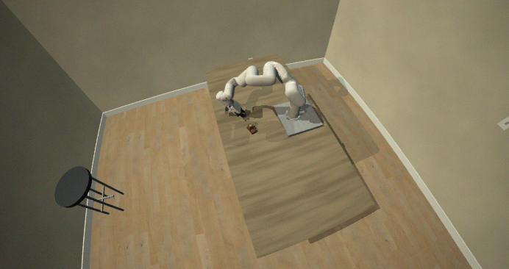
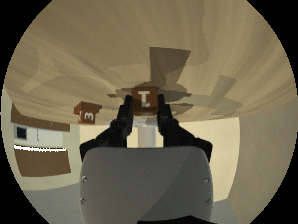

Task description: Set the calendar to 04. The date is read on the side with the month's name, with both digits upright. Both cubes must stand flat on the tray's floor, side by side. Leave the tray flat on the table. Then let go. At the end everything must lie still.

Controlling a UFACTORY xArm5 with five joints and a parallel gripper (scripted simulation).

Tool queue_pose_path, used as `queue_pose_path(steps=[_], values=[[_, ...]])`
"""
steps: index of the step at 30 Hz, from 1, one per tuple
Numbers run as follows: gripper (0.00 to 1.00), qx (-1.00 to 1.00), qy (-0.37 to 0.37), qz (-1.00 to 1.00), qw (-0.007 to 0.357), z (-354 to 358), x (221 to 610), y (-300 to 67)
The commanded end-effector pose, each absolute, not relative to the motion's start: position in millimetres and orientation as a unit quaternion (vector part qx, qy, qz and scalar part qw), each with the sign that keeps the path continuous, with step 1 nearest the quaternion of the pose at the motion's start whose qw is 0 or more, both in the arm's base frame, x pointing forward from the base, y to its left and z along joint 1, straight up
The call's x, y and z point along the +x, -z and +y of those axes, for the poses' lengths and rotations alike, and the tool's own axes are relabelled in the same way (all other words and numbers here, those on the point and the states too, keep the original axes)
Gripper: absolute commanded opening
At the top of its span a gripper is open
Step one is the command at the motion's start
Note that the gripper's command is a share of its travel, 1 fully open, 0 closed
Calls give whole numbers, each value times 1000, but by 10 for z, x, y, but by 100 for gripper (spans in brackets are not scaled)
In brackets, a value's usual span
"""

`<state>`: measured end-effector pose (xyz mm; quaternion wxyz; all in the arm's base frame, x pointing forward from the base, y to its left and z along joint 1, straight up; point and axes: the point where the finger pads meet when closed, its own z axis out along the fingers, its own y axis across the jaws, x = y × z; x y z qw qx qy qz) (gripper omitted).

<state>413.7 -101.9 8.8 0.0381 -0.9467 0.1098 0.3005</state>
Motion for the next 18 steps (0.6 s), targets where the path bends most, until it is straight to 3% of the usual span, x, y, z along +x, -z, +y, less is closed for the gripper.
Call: queue_pose_path(steps=[1, 17, 18], values=[[29, -947, -299, 110, 38, -1022, 4150, -99], [29, -947, -299, 110, 38, -1022, 4150, -99], [33, -947, -299, 110, 38, -1022, 4150, -99]])
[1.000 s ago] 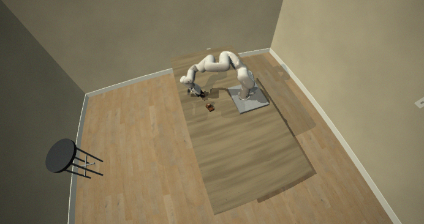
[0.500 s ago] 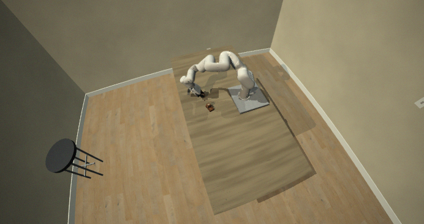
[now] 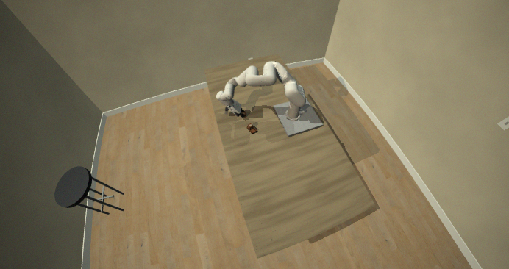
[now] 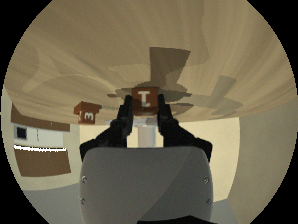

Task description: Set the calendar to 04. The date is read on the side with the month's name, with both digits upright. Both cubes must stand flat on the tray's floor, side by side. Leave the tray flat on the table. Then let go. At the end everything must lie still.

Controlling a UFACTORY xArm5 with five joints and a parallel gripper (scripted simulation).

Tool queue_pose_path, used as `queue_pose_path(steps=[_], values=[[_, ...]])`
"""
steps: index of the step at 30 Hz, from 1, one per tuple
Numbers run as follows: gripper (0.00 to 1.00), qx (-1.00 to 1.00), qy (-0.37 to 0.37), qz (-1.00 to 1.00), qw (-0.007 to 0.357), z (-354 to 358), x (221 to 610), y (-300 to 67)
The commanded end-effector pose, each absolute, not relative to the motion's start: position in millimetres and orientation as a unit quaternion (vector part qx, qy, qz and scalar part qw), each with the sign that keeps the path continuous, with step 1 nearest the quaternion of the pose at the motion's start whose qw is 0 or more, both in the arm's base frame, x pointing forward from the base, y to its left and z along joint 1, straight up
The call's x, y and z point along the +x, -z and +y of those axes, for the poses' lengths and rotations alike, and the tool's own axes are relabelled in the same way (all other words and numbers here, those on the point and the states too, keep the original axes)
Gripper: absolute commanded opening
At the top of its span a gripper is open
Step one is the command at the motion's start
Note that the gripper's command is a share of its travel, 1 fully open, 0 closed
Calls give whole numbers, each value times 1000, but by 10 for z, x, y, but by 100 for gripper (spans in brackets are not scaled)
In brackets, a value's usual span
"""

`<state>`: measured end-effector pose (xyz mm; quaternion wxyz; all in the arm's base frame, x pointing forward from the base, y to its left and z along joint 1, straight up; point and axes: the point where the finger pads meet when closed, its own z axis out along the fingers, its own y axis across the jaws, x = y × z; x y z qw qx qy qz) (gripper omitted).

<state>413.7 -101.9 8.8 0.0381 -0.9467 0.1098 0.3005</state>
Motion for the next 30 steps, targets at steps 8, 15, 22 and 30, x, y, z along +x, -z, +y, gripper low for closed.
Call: queue_pose_path(steps=[8, 15, 22, 30], values=[[41, -947, -299, 110, 38, -1022, 4150, -99], [49, -947, -299, 110, 38, -1022, 4150, -99], [71, -947, -299, 110, 38, -1022, 4150, -99], [71, -947, -299, 110, 38, -1022, 4150, -99]])
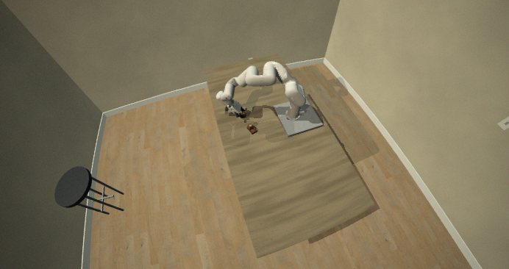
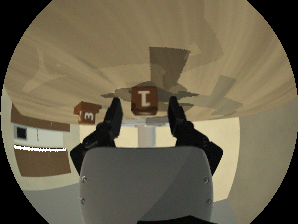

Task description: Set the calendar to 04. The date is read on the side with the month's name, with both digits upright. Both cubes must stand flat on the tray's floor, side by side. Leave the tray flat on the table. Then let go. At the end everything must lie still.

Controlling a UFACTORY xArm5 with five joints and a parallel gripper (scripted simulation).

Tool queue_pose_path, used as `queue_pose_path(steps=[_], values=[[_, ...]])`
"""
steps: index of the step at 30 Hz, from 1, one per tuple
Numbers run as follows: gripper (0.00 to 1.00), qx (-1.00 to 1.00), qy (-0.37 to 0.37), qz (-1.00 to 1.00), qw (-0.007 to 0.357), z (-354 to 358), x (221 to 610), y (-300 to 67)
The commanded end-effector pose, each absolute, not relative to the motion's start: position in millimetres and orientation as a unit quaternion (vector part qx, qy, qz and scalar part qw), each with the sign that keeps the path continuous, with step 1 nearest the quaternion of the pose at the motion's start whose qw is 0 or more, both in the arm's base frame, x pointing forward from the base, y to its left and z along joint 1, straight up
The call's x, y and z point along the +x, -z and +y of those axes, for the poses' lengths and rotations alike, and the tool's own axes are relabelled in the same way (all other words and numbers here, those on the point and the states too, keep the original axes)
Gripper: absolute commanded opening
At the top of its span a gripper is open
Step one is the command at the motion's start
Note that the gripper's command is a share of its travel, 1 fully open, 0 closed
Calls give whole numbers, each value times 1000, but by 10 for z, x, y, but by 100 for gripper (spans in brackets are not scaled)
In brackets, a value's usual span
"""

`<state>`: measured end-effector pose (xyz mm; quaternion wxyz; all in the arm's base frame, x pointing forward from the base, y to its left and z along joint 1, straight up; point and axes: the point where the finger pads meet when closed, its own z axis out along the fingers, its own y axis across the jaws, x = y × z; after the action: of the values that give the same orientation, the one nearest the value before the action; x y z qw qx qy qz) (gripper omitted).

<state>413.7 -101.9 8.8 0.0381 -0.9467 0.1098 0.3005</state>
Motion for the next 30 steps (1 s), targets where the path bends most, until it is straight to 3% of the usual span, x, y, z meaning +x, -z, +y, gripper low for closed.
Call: queue_pose_path(steps=[1, 13, 30], values=[[71, -947, -299, 110, 38, -1022, 4150, -99], [71, -947, -299, 110, 38, -1023, 4150, -153], [71, -947, -299, 110, 38, -1017, 4151, -608]])
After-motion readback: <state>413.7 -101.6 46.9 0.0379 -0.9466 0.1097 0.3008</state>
